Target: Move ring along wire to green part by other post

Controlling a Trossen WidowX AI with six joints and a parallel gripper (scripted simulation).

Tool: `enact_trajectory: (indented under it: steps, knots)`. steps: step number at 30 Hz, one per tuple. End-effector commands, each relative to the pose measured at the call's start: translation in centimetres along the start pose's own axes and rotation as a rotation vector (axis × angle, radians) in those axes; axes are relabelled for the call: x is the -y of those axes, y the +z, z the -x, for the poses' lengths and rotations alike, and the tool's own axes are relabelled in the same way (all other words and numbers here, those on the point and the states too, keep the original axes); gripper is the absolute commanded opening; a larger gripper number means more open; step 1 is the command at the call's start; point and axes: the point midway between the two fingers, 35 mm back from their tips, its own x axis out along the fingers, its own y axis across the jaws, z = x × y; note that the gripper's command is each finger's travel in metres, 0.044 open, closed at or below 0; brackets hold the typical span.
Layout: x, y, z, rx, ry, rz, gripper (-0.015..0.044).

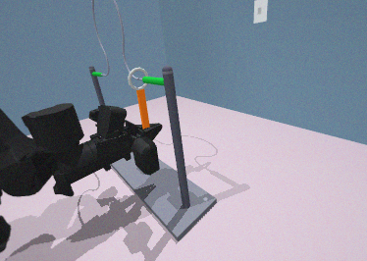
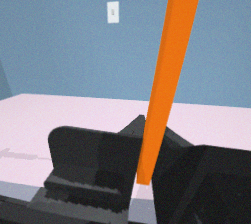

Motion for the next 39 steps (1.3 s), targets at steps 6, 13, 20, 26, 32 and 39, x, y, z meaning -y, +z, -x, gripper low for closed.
enact_trajectory:
  steps: [6, 13, 20, 26, 32, 39]
  knots:
    - [-2.5, 0.2, 0.1, 0.002, -0.001, -0.138, -0.015]
    - [-4.9, 0.7, 0.0, 0.002, -0.001, -0.282, -0.015]
    - [-7.1, 1.5, 0.0, 0.003, -0.001, -0.43, -0.015]
    - [-8.7, 2.4, 0.3, -0.022, 0.008, -0.543, -0.015]
    - [-9.9, 3.3, 0.9, -0.08, 0.029, -0.636, -0.015]
    - [-11.4, 4.8, 2.2, -0.186, 0.078, -0.767, -0.015]
